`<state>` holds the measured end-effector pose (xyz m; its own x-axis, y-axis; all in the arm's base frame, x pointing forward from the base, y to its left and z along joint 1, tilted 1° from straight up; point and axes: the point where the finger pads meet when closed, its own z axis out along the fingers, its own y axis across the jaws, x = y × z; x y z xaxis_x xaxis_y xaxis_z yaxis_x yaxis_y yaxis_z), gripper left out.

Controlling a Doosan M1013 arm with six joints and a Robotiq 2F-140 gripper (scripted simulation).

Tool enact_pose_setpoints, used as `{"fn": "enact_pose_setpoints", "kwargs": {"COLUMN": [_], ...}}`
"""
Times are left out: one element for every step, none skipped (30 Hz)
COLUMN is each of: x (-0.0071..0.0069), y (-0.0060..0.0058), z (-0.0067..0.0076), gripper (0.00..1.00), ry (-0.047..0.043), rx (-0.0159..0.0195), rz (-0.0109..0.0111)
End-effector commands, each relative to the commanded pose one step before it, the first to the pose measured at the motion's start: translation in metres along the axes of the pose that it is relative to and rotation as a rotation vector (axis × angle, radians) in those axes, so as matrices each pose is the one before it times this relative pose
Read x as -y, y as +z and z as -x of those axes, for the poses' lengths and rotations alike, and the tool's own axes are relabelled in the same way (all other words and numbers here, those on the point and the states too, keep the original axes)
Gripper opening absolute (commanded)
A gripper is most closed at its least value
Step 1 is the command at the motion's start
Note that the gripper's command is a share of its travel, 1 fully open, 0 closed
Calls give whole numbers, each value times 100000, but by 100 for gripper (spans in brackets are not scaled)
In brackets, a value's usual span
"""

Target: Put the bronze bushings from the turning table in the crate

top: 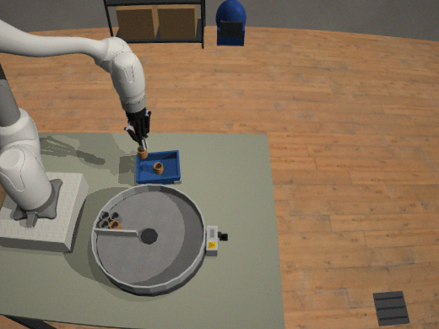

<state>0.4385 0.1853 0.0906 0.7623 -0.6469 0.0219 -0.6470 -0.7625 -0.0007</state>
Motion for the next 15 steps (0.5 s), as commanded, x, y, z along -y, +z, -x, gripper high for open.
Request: {"fn": "enact_pose_setpoints", "kwargs": {"x": [0, 0, 0, 2, 3, 4, 5, 4, 3, 1, 0, 0, 0, 0, 0], "y": [-5, 0, 0, 0, 0, 0, 0, 0, 0, 0, 0, 0, 0, 0, 0], "z": [3, 0, -3, -14, -29, -41, -45, -41, -29, -14, -3, 0, 0, 0, 0], "gripper": [0, 0, 0, 0, 0, 0, 0, 0, 0, 0, 0, 0, 0, 0, 0], "ry": [-2, 0, 0, 0, 0, 0, 0, 0, 0, 0, 0, 0, 0, 0, 0], "rx": [14, 0, 0, 0, 0, 1, 1, 1, 0, 0, 0, 0, 0, 0, 0], "rz": [-13, 0, 0, 1, 1, 2, 2, 2, 1, 1, 0, 0, 0, 0, 0]}}
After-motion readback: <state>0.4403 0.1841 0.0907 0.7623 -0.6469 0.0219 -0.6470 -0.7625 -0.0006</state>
